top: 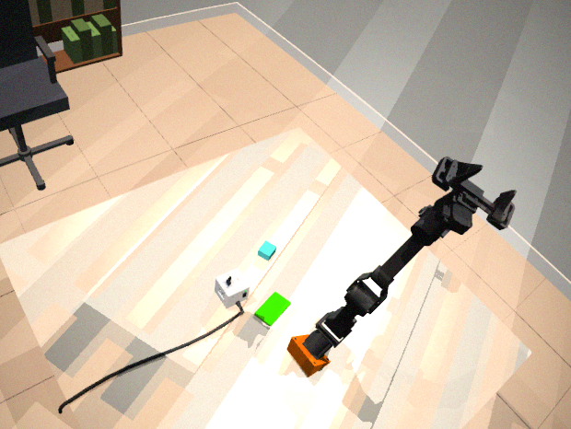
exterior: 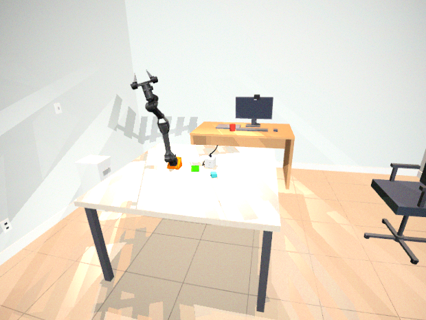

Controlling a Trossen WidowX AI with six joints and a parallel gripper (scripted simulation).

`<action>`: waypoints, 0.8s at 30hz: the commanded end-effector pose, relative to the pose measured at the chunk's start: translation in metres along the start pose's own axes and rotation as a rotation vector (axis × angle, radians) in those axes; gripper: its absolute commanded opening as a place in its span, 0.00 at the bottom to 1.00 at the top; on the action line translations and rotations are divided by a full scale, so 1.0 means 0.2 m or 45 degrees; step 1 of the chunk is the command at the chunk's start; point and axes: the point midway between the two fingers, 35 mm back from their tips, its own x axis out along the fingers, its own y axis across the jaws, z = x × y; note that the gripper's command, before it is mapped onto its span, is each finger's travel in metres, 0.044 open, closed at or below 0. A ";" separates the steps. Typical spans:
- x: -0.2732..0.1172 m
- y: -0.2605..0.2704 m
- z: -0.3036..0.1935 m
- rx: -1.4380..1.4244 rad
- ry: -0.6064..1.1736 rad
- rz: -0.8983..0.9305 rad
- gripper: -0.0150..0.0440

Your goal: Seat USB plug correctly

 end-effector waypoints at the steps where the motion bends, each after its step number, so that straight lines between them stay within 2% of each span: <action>1: -0.01 -0.03 -0.02 -0.001 0.015 -0.016 0.98; 4: -0.13 -0.29 -0.28 -0.005 0.200 -0.195 1.00; 9: -0.24 -0.40 -0.47 0.016 0.349 -0.264 1.00; 14: -0.51 -0.60 -0.82 0.103 0.661 -0.425 1.00; 19: -0.81 -0.67 -1.11 0.164 0.934 -0.541 1.00; 24: -1.11 -0.64 -1.32 0.320 1.134 -0.625 1.00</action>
